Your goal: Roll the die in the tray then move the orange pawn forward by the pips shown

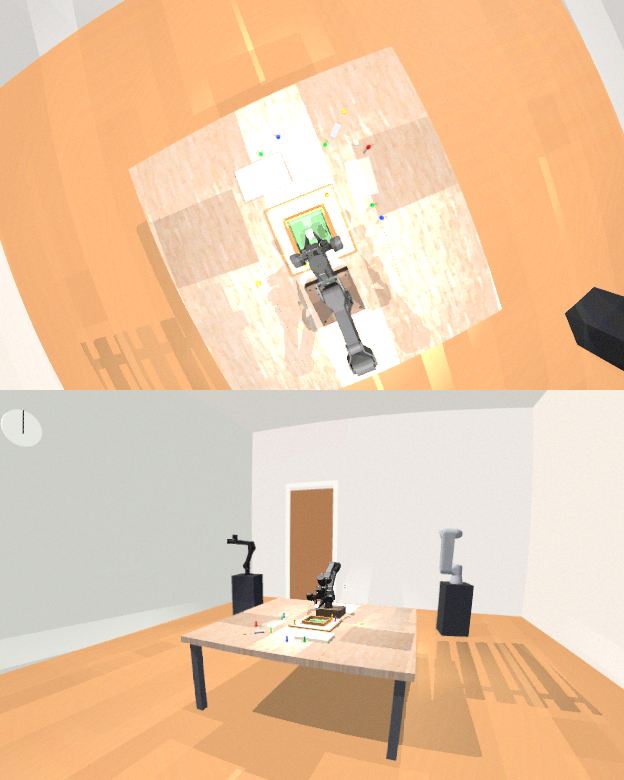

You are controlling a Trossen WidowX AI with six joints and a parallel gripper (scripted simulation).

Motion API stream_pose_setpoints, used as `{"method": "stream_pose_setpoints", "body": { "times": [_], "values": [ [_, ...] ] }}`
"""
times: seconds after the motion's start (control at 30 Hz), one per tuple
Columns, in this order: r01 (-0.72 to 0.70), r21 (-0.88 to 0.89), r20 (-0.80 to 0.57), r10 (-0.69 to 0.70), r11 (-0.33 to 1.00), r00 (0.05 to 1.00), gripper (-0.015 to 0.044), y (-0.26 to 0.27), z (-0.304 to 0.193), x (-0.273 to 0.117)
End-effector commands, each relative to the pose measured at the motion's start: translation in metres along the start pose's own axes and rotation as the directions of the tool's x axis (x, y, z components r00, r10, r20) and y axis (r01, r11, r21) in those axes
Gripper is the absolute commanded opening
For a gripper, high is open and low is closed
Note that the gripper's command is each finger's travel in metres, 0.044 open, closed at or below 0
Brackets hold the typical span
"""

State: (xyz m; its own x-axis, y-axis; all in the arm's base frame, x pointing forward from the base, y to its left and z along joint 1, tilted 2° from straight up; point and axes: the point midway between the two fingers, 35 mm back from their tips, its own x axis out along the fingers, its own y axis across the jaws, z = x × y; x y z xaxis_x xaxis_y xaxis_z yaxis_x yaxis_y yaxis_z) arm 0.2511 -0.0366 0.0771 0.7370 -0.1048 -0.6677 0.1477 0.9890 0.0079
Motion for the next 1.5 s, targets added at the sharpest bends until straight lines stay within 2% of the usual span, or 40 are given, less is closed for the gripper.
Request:
{"method": "stream_pose_setpoints", "body": {
  "times": [0.0,0.33,0.63,0.77,0.87,0.93,1.07,1.2,1.47],
  "values": [
    [-0.003,-0.006,0.001,0.003,1.000,1.000,0.0000,0.000,-0.001,-0.002],
    [0.000,0.000,0.000,0.000,1.000,1.000,0.0000,0.000,0.000,-0.001],
    [0.000,0.000,0.000,0.000,1.000,1.000,0.0236,0.000,0.001,-0.002],
    [-0.003,-0.005,0.001,0.003,1.000,1.000,0.0341,0.000,0.028,-0.026],
    [-0.003,-0.006,0.001,0.003,1.000,1.000,0.0420,0.000,0.030,-0.027],
    [-0.003,-0.006,-0.008,0.003,1.000,1.000,0.0440,0.000,0.030,-0.027],
    [-0.004,-0.005,-0.180,0.003,1.000,0.984,0.0440,0.000,0.028,-0.018],
    [-0.003,-0.005,-0.379,0.001,1.000,0.926,0.0440,0.000,0.026,-0.008],
    [-0.003,-0.006,-0.714,-0.002,1.000,0.701,0.0440,0.000,0.018,0.012]
  ]
}}
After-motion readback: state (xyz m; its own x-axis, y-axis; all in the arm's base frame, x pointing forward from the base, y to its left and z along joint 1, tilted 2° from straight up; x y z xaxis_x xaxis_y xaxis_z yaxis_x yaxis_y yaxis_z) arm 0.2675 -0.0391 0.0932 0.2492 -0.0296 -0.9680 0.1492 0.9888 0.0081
